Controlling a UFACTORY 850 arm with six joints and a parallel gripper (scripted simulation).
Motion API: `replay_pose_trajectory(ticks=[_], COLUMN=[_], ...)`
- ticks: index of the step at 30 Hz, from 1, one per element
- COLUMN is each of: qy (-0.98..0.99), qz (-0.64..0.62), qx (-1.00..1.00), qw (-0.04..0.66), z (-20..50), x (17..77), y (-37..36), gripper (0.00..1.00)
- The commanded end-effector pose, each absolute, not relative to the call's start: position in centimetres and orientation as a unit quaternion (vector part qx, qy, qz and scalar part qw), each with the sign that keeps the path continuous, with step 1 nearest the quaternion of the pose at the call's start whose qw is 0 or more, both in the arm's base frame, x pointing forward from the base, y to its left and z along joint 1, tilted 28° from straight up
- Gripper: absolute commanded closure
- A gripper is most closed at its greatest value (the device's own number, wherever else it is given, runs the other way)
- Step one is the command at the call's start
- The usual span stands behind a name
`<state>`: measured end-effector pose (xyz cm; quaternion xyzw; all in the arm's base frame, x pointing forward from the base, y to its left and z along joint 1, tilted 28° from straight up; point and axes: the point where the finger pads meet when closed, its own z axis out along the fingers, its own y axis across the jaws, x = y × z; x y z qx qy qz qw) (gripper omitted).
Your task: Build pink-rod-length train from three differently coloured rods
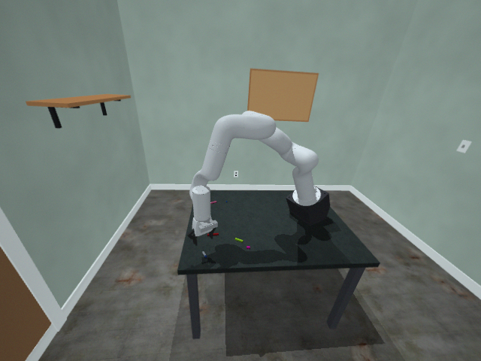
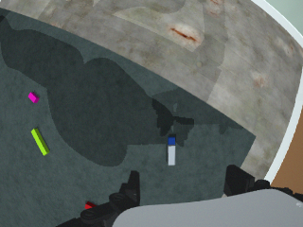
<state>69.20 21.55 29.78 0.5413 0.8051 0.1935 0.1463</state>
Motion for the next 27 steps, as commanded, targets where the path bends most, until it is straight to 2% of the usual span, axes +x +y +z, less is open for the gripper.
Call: replay_pose_trajectory(ticks=[1, 13, 24, 26, 27], qy=[0.805, 0.808, 0.878, 0.878, 0.892], qz=[0.194, 0.193, 0.162, 0.162, 0.157], qx=[0.541, 0.537, 0.411, 0.411, 0.380], qw=[0.147, 0.149, 0.182, 0.182, 0.187], z=[29.9, 29.6, 22.2, 22.2, 20.6], x=[69.2, 69.0, 60.2, 60.2, 57.9], y=[21.6, 21.4, 18.3, 18.3, 17.7], gripper=[0.00, 0.00, 0.00, 0.00, 0.00])
